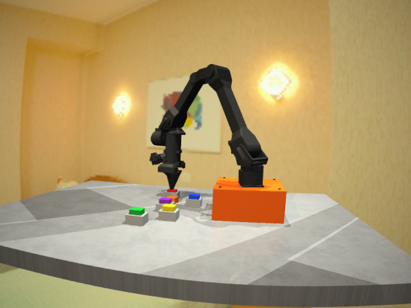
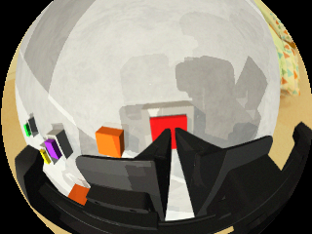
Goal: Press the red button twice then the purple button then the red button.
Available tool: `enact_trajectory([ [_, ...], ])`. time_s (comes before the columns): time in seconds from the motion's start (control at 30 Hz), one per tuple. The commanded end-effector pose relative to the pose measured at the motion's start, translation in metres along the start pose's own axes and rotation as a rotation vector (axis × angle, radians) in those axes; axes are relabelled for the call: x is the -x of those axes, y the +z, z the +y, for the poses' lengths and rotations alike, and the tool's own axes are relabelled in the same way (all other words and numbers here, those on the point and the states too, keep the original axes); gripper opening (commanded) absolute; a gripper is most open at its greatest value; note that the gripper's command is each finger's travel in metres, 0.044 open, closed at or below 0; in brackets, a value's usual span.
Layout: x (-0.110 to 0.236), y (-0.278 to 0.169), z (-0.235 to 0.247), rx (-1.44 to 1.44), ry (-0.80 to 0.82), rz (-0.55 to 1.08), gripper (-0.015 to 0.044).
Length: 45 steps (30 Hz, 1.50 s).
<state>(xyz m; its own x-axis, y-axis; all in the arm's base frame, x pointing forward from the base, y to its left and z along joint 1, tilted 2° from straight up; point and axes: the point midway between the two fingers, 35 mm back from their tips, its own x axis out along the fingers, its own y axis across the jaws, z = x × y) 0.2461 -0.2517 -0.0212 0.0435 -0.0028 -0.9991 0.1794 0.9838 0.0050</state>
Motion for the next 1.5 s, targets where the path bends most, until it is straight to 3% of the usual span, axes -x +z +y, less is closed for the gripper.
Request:
enact_trajectory([
  [0.0,-0.002,-0.002,0.002,0.0,0.007,0.006,0.002],
  [0.23,-0.002,-0.002,0.002,0.0,0.007,0.006,0.002],
  [0.37,0.03,-0.002,0.002,0.0,0.007,0.006,0.002],
  [0.5,0.033,-0.002,0.002,0.0,0.007,0.006,0.002],
  [0.57,0.034,0.004,0.011,-0.001,0.006,0.008,0.0073],
  [0.8,0.049,0.04,0.113,-0.016,-0.007,0.019,0.0256],
  [1.0,0.063,0.045,0.207,-0.023,-0.013,0.015,0.04],
  [1.2,0.081,0.023,0.303,-0.013,0.01,0.005,0.04],
  [1.47,0.104,-0.039,0.402,-0.001,0.042,0.009,0.04],
])
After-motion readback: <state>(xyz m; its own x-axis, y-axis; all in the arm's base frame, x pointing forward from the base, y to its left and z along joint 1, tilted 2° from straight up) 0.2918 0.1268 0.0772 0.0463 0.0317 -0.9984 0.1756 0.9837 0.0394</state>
